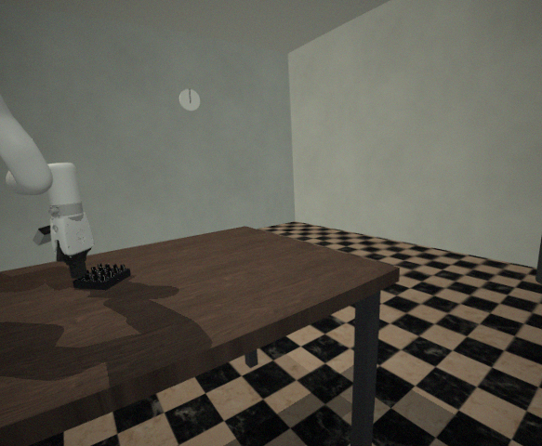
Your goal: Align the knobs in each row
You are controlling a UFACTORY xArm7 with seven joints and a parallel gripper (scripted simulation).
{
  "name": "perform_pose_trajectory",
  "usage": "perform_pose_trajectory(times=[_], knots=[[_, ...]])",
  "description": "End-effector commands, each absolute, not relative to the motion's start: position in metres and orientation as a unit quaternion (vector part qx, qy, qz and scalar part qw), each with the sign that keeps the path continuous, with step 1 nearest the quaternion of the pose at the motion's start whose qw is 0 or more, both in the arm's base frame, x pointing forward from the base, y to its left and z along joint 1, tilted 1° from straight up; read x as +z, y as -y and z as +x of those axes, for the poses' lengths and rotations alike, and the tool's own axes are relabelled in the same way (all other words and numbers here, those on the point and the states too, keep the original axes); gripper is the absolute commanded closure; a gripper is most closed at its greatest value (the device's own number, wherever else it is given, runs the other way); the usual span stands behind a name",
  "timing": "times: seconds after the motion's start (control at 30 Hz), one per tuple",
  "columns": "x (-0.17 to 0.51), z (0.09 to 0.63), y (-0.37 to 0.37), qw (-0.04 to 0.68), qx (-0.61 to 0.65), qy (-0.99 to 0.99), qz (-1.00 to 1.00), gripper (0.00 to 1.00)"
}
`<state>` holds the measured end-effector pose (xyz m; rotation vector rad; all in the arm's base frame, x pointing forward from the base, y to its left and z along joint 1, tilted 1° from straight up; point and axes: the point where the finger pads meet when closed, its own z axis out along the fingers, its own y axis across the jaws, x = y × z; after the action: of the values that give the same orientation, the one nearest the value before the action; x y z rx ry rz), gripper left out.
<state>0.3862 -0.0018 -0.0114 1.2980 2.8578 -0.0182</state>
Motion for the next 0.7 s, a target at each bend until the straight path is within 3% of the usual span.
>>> perform_pose_trajectory(times=[0.0, 0.67], knots=[[-0.0105, 0.3875, 0.0019, 0.003, -0.005, -0.91, 0.414, 0.92], [-0.0105, 0.3875, 0.0019, 0.003, -0.005, -0.903, 0.43, 0.92]])
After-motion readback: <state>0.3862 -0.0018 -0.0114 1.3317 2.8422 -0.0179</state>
